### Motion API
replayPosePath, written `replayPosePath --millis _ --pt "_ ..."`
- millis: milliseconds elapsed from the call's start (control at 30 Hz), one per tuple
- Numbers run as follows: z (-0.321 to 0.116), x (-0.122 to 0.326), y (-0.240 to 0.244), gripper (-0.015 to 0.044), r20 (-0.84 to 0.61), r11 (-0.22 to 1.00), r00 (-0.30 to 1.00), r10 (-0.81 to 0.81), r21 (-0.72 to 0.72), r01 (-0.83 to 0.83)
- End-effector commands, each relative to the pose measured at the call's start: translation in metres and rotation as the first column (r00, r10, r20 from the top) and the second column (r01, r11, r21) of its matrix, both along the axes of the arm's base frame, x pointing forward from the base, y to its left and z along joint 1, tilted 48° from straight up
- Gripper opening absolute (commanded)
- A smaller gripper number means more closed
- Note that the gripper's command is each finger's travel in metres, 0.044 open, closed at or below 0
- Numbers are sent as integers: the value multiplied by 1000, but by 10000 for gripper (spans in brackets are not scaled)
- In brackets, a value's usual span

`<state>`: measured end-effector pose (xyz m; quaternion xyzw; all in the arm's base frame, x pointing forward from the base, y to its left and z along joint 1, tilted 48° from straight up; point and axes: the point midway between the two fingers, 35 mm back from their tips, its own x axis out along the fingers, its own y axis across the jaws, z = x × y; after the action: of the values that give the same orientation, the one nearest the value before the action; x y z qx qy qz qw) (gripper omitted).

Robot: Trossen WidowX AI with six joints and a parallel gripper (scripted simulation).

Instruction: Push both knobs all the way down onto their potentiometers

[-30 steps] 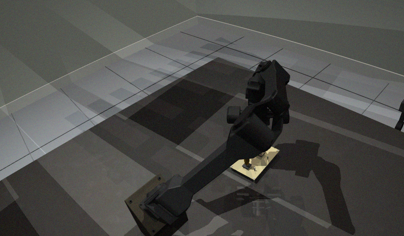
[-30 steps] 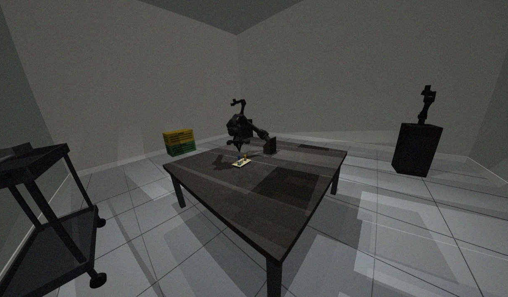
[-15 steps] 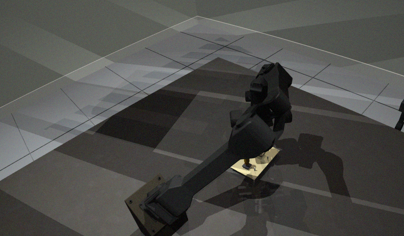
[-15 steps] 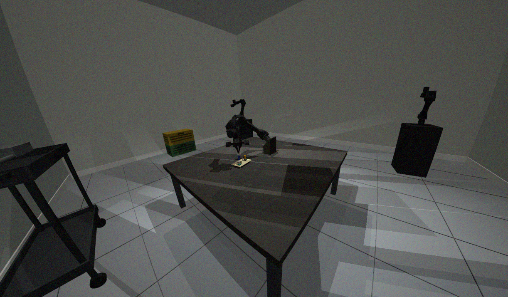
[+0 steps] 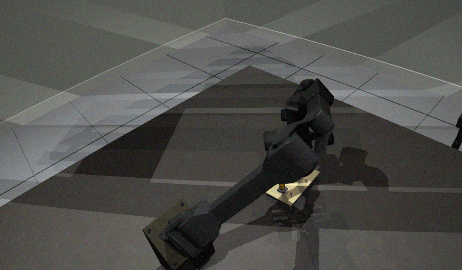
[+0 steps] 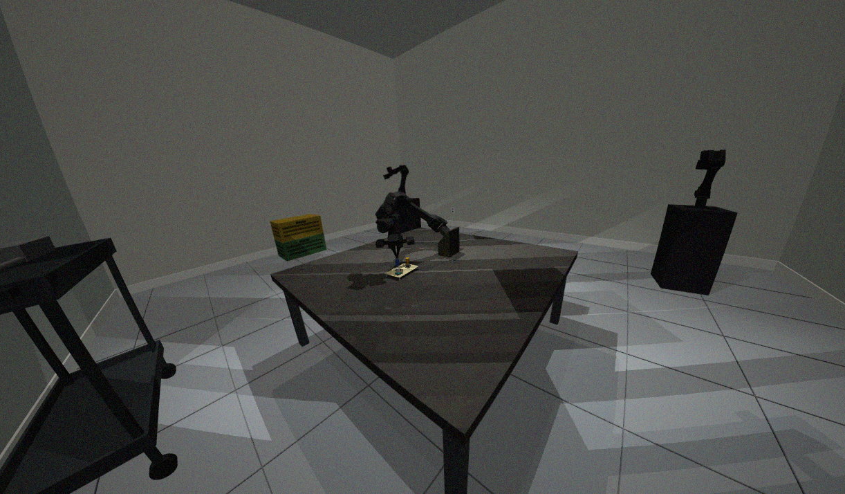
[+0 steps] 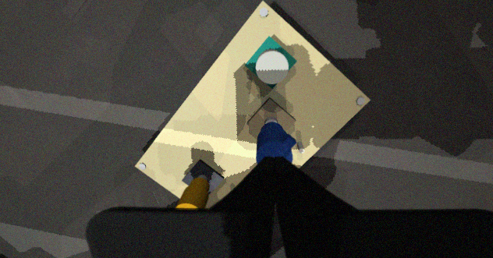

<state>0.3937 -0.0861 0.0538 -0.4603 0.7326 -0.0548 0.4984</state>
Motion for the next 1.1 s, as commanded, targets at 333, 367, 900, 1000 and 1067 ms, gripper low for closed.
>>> replayPosePath --millis 333,367,900,1000,1067 --pt "-2 0 -3 0 -2 1000 1000 6 -5 -6" --pt "-3 0 -3 0 -2 1000 1000 6 -5 -6" --pt "-5 -1 -6 0 -1 1000 1000 6 -5 -6" --pt "-5 -1 -6 0 -1 1000 1000 6 -5 -6" --pt "-5 -1 -6 0 -1 1000 1000 6 -5 -6"
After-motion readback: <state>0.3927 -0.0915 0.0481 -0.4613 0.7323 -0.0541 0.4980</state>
